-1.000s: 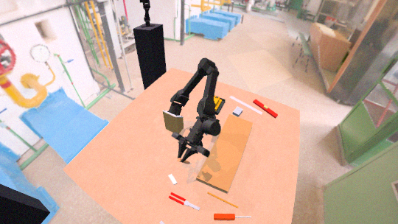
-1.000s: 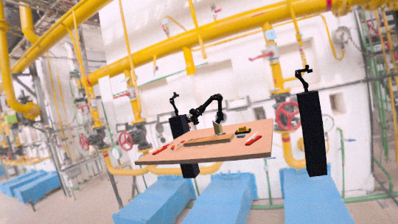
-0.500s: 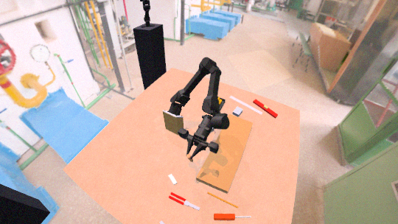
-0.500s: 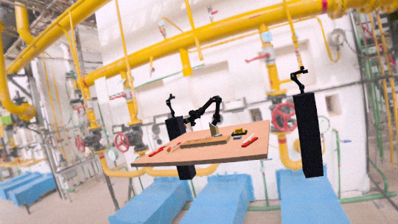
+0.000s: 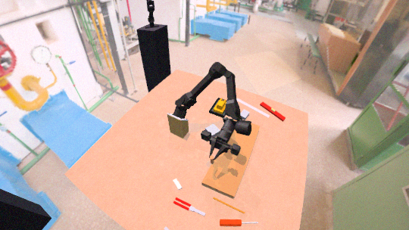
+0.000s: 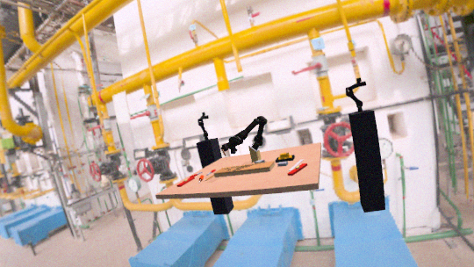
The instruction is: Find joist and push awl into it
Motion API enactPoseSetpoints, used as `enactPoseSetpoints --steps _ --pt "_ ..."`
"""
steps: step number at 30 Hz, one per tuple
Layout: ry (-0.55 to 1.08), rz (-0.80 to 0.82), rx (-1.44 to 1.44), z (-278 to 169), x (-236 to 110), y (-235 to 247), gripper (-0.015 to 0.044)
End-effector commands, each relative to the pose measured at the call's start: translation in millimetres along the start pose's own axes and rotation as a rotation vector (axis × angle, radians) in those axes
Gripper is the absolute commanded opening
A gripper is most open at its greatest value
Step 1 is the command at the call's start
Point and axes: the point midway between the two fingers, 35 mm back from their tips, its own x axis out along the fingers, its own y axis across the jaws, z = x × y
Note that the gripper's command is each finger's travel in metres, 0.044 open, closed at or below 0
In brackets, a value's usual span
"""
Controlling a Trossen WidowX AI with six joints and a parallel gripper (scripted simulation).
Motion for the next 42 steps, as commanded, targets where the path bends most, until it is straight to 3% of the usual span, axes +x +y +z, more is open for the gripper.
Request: enactPoseSetpoints --steps 1,25,42 --pt "0.031 -0.001 0.015 2 -17 -13 0.0" --pt "0.242 -0.048 0.021 54 -150 -58 0.0" --pt "0.248 -0.052 0.02 63 -153 -59 0.0"
